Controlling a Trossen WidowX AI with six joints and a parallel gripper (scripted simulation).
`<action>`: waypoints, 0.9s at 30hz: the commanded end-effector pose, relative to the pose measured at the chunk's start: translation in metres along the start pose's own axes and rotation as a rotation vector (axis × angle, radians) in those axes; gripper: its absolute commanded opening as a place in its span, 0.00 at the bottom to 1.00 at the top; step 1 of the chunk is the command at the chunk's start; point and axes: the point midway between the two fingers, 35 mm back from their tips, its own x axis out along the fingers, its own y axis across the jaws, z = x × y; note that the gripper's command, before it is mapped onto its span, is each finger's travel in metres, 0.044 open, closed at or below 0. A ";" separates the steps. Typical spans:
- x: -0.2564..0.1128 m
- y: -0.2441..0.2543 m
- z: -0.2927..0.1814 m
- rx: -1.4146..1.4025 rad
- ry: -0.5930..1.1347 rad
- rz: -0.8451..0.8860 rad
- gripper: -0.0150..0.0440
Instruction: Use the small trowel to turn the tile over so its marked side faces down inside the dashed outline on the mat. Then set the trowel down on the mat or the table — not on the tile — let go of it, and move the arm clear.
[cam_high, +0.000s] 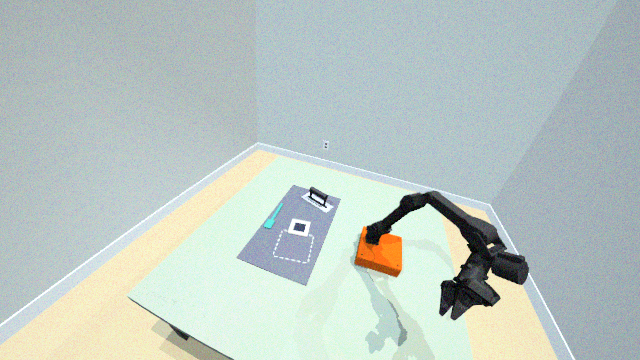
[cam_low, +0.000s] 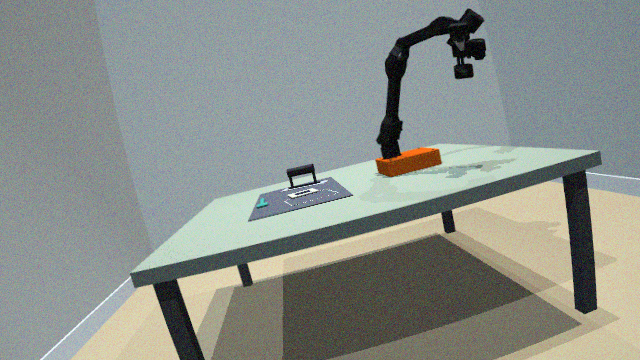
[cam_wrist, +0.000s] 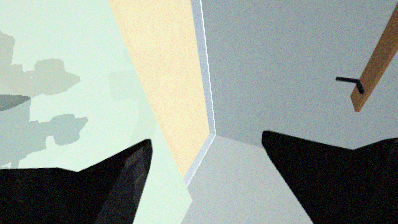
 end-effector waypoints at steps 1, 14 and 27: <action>0.000 0.000 0.000 0.000 0.000 0.000 0.89; 0.000 0.000 0.000 0.000 0.000 0.000 0.42; 0.000 0.000 0.000 0.000 0.000 0.000 0.25</action>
